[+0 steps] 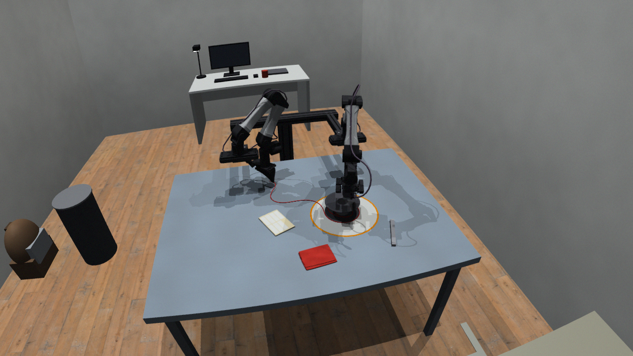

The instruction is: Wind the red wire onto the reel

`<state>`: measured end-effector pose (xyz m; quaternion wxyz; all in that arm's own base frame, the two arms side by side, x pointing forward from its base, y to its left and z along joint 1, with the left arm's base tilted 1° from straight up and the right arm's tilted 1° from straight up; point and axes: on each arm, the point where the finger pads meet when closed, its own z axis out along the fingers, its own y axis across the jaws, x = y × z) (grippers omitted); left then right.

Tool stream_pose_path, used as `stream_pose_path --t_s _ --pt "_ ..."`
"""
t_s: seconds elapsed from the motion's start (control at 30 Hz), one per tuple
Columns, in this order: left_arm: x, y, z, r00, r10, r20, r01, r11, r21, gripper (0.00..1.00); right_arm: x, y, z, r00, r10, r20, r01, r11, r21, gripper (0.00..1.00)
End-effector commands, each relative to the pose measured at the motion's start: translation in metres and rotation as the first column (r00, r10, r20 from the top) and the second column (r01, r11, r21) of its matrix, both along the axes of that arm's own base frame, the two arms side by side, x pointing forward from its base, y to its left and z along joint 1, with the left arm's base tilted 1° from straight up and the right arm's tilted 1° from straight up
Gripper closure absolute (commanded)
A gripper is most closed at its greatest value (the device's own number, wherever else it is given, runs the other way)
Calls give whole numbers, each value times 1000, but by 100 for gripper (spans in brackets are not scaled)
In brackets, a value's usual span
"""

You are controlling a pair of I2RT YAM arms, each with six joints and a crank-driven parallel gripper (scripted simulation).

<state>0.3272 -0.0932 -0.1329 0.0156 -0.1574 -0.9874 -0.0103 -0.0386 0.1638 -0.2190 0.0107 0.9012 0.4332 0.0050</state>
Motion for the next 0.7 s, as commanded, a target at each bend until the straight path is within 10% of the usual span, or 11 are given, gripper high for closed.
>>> stream_pose_path --t_s 0.0,0.67 --pt "14 6 -9 999 -21 37 21 1000 -17 7 -3 1 0 1000 29 -9 -29 1000 6 100" --pt "35 23 -30 999 -21 37 21 1000 -17 7 -7 1 0 999 46 -9 -45 999 6 100"
